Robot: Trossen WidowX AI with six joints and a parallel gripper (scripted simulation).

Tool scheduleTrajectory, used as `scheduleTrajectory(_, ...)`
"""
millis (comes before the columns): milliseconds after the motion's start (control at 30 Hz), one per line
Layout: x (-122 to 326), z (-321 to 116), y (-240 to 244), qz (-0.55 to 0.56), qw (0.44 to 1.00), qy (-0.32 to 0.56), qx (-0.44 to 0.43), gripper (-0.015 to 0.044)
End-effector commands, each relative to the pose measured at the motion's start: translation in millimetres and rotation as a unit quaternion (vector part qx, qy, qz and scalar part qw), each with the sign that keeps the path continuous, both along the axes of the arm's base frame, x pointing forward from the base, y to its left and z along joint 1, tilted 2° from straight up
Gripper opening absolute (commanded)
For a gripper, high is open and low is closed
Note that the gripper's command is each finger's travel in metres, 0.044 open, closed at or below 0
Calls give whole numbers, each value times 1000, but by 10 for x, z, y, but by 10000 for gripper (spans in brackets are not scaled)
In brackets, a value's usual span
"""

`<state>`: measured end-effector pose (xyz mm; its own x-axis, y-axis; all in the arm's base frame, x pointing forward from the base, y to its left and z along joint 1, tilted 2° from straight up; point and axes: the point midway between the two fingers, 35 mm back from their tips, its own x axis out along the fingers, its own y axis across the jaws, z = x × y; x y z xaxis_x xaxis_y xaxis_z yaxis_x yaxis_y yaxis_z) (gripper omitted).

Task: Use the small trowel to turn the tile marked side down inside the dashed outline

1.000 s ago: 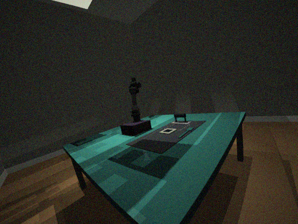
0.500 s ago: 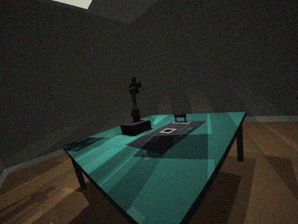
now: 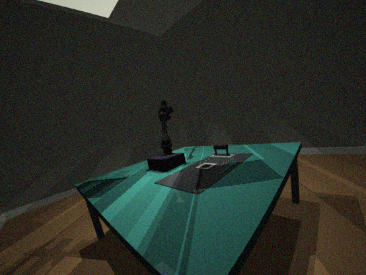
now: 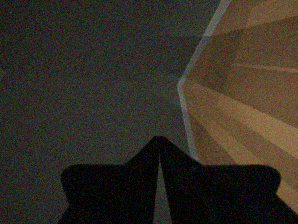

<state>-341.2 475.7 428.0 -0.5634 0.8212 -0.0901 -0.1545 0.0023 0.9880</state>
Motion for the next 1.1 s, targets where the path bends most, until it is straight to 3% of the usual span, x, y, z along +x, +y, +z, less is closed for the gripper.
scheduleTrajectory(0, 0, 0, 0, 0, 1000, 0, 0, 0)
scheduleTrajectory(100, 0, 0, 0, 0, 1000, 0, 0, 0)
scheduleTrajectory(233, 0, 0, 0, 0, 1000, 0, 0, 100)
scheduleTrajectory(933, 0, 0, 0, 0, 1000, 0, 0, 100)
scheduleTrajectory(1067, 0, 0, 0, 0, 1000, 0, 0, 0)
